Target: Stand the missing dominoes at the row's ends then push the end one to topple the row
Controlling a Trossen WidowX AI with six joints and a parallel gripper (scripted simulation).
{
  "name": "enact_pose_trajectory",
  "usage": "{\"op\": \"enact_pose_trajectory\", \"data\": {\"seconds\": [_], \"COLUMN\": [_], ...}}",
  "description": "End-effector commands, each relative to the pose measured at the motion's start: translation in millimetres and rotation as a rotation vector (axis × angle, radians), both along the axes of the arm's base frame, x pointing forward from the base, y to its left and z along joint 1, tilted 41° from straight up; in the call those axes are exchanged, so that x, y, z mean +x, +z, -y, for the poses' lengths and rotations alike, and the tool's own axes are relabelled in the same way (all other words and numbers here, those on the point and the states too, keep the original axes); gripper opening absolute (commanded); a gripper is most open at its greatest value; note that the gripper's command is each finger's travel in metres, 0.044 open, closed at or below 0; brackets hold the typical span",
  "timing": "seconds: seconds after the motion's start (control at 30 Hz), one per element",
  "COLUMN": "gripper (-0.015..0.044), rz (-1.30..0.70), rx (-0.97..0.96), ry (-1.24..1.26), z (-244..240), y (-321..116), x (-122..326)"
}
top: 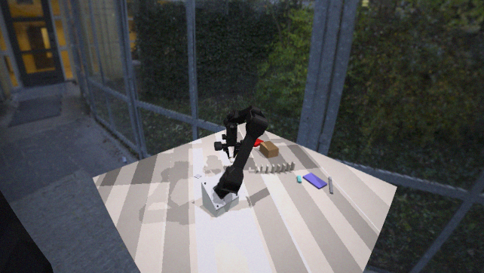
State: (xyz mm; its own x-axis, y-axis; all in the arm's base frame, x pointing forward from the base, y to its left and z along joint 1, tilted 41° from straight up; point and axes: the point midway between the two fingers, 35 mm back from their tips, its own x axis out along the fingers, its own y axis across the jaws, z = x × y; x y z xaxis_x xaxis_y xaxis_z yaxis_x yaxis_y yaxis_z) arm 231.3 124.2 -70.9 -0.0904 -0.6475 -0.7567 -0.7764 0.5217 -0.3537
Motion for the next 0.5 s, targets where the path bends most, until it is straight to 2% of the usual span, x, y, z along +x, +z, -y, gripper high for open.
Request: {"op": "enact_pose_trajectory", "data": {"seconds": [0.0,0.23,0.47], "gripper": [0.0107,0.0107,0.0107], "rz": [0.011,0.008,-0.11], "rx": [0.015,0.015,0.035], "ry": [-0.006,-0.002,0.142], "z": [-34,-37,-74], "y": [38,39,10], "x": [3,4,40]}}
